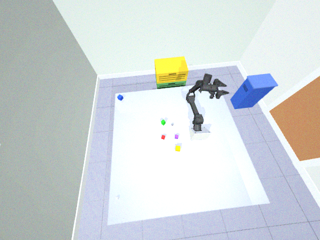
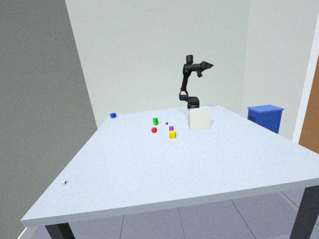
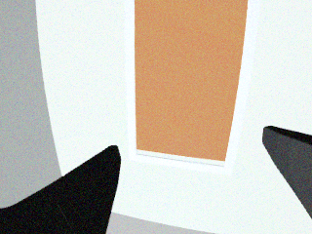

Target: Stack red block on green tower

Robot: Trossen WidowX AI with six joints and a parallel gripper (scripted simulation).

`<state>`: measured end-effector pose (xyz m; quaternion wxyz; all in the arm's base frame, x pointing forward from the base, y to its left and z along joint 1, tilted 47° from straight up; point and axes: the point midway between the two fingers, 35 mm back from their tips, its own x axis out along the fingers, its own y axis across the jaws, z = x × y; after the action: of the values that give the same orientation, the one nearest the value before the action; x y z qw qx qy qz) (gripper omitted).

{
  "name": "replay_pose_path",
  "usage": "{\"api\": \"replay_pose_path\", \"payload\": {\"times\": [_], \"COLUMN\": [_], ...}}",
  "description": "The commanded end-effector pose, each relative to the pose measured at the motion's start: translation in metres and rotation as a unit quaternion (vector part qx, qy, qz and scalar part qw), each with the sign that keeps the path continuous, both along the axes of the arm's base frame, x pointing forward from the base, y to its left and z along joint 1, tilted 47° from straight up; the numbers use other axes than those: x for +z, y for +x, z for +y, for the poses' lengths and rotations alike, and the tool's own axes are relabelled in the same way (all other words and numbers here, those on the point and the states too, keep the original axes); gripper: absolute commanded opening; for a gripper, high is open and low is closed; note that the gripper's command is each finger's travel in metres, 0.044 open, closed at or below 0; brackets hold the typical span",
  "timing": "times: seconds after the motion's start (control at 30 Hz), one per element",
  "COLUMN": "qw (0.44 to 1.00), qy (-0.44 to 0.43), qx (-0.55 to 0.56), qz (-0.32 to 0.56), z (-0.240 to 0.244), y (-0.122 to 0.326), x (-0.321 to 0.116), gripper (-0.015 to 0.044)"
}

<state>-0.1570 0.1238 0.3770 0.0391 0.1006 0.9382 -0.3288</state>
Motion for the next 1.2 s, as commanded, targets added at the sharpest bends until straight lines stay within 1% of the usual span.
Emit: {"api": "replay_pose_path", "payload": {"times": [0.0,0.03,0.13,0.23,0.33,0.47,0.63,0.83,0.97,1.17], "qw": [1.0,1.0,0.99,0.965,0.927,0.855,0.735,0.573,0.463,0.253], "qy": [-0.005,-0.022,-0.113,-0.207,-0.294,-0.396,-0.502,-0.602,-0.64,-0.668], "qx": [-0.004,-0.016,-0.085,-0.159,-0.234,-0.334,-0.448,-0.536,-0.582,-0.644], "qz": [0.0,-0.002,-0.005,-0.001,0.011,0.037,0.086,0.15,0.193,0.272], "z": [0.002,0.007,0.037,0.066,0.094,0.126,0.157,0.176,0.18,0.178], "y": [0.0,0.002,0.012,0.026,0.045,0.076,0.122,0.179,0.21,0.265], "x": [-0.001,-0.002,-0.013,-0.025,-0.039,-0.06,-0.088,-0.129,-0.149,-0.183], "gripper": [0.0426,0.044,0.044,0.044,0.044,0.044,0.044,0.044,0.044,0.044]}}
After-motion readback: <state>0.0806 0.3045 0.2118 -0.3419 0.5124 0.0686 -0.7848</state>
